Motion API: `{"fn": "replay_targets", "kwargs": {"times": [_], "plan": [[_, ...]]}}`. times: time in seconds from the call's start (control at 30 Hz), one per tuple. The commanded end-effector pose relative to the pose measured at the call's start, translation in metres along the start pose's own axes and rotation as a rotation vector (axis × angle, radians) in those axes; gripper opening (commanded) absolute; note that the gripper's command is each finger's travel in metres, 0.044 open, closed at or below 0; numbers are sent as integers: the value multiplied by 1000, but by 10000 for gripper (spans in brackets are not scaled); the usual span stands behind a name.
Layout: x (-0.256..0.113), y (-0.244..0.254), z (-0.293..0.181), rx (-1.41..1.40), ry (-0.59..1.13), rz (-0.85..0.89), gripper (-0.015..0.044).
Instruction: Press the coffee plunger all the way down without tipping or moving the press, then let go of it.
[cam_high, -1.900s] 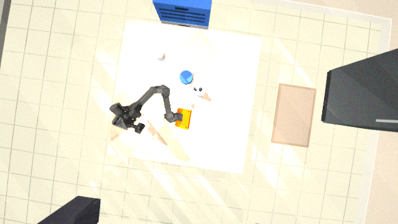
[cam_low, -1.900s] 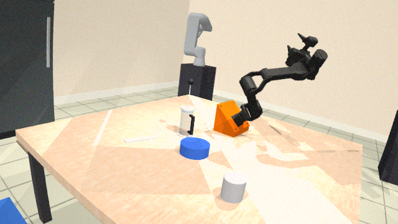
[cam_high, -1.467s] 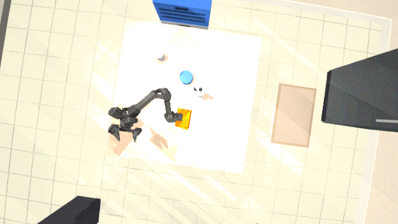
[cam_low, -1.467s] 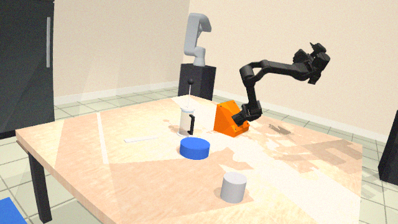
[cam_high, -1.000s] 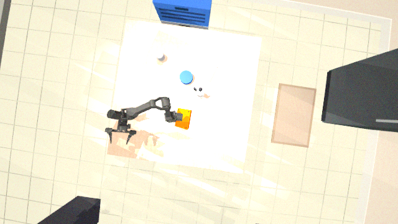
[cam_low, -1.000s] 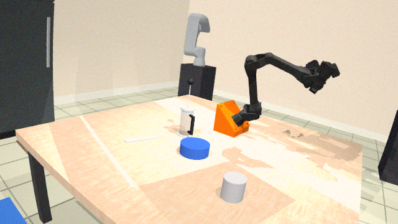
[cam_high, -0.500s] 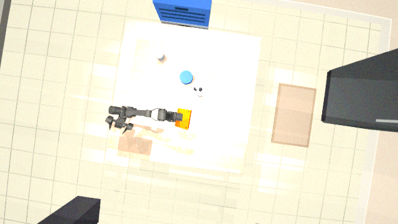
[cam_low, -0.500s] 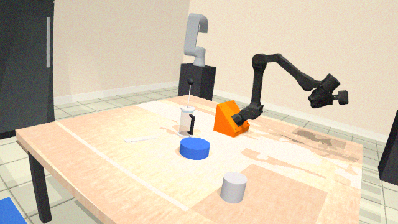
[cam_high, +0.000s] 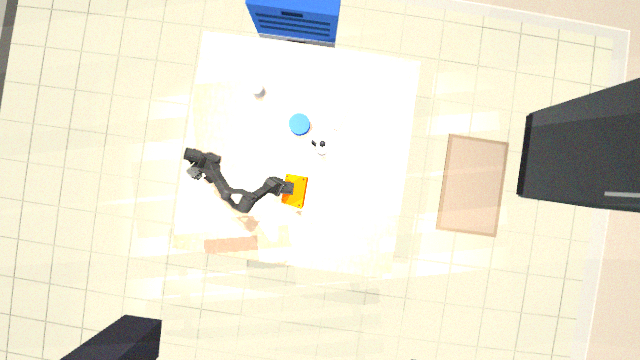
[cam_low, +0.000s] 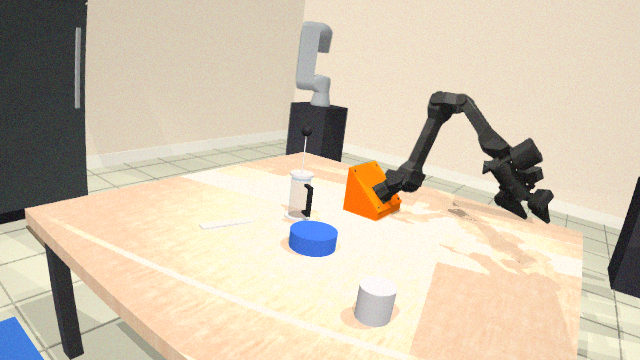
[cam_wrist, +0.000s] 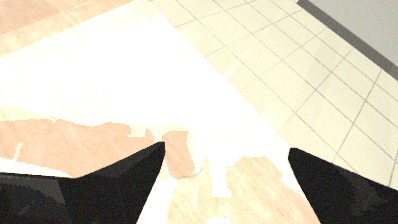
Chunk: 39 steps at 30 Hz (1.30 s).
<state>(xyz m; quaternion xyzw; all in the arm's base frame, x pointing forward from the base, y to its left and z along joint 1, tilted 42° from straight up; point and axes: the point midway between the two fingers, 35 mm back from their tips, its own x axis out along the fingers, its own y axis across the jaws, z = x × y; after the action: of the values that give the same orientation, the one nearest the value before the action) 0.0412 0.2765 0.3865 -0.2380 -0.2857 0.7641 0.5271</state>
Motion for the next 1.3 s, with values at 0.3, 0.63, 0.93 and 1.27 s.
{"fn": "replay_targets", "kwargs": {"times": [0.3,0.63,0.93,1.27], "plan": [[-113,-66,-150,465,464,-421,440],[-247,-61,-220,808,684,-783,440],[-392,-2,-242,1153,790,-1228,440],[-514,118,-212,1525,693,-1786,440]]}}
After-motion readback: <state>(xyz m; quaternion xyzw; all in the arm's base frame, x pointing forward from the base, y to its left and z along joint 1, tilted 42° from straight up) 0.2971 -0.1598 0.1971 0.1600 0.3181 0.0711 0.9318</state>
